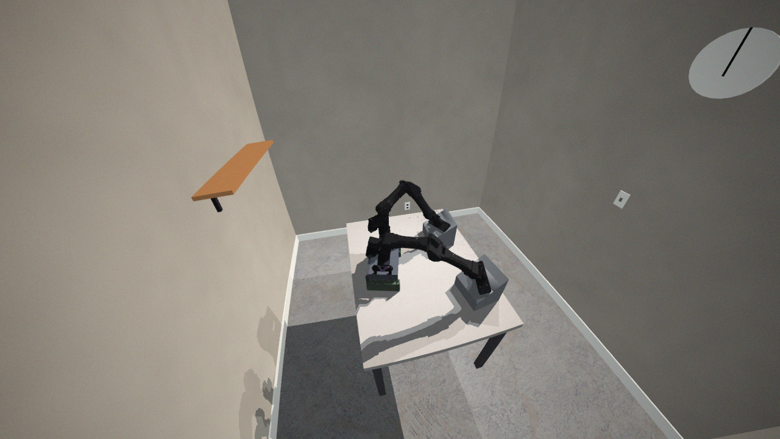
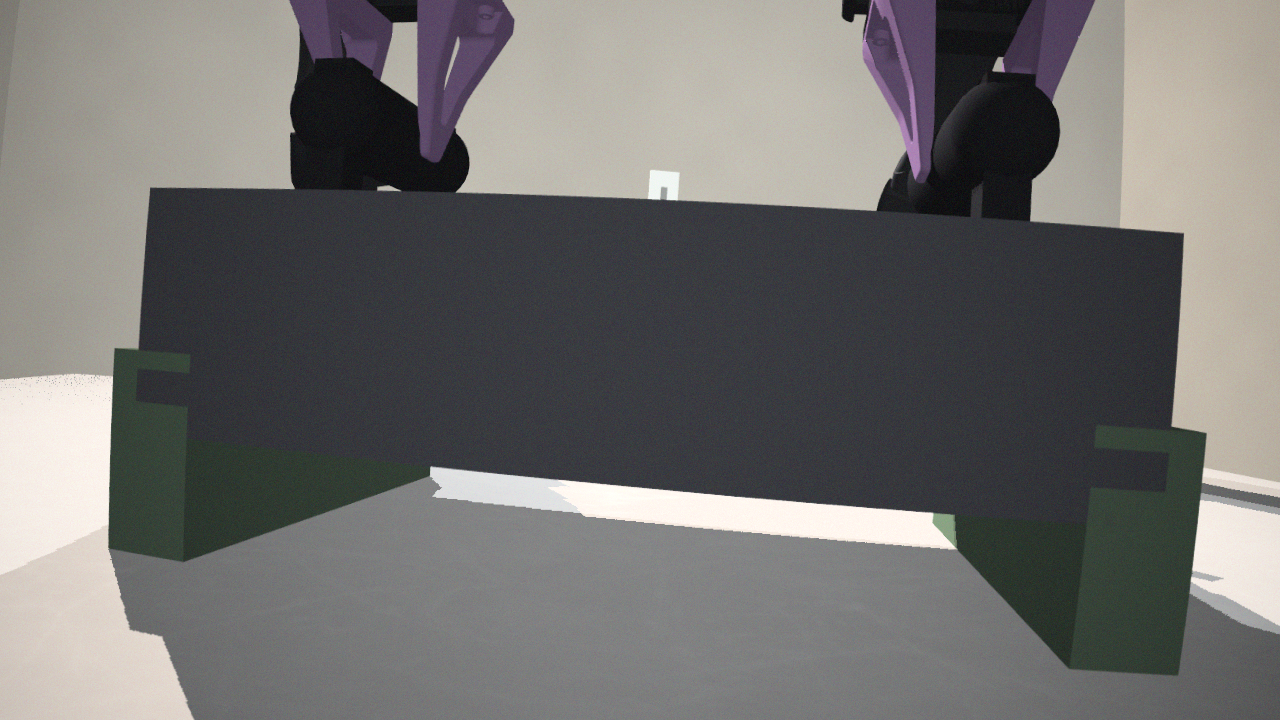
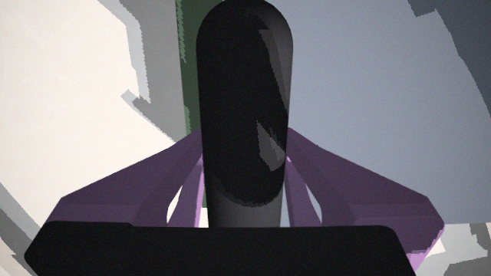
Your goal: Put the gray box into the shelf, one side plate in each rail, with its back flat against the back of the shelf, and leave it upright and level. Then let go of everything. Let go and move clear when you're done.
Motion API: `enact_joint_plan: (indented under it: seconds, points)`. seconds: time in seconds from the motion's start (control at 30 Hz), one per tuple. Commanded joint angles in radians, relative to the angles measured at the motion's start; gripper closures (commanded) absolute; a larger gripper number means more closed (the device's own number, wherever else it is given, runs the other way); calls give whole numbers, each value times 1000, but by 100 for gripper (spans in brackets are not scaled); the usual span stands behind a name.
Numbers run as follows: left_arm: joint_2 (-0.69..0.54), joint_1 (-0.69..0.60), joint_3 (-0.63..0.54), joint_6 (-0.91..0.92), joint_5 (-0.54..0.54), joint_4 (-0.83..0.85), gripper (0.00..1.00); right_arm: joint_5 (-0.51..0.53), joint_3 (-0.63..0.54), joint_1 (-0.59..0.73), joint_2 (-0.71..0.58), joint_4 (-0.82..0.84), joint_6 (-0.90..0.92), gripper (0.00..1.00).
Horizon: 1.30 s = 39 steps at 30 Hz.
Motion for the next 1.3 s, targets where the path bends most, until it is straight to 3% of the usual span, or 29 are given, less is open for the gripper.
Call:
enact_joint_plan:
  seconds: [0.0,0.77,0.87,0.93,0.97,1.27]
  points:
    - [-62,-16,51,-2,-8,48,84,-52,54,18,-30,25,-24,84]
    - [-68,-5,22,8,-8,73,84,-47,42,10,-38,47,-28,84]
    - [-59,-3,-6,10,-6,84,84,-49,-16,1,-31,61,-30,84]
    - [-67,-13,2,7,-10,81,84,-43,24,12,-37,57,-27,84]
    - [-69,-14,5,8,-8,83,0,-46,31,12,-38,57,-29,0]
    - [-51,-13,18,10,-8,83,0,-47,26,2,0,59,-27,0]
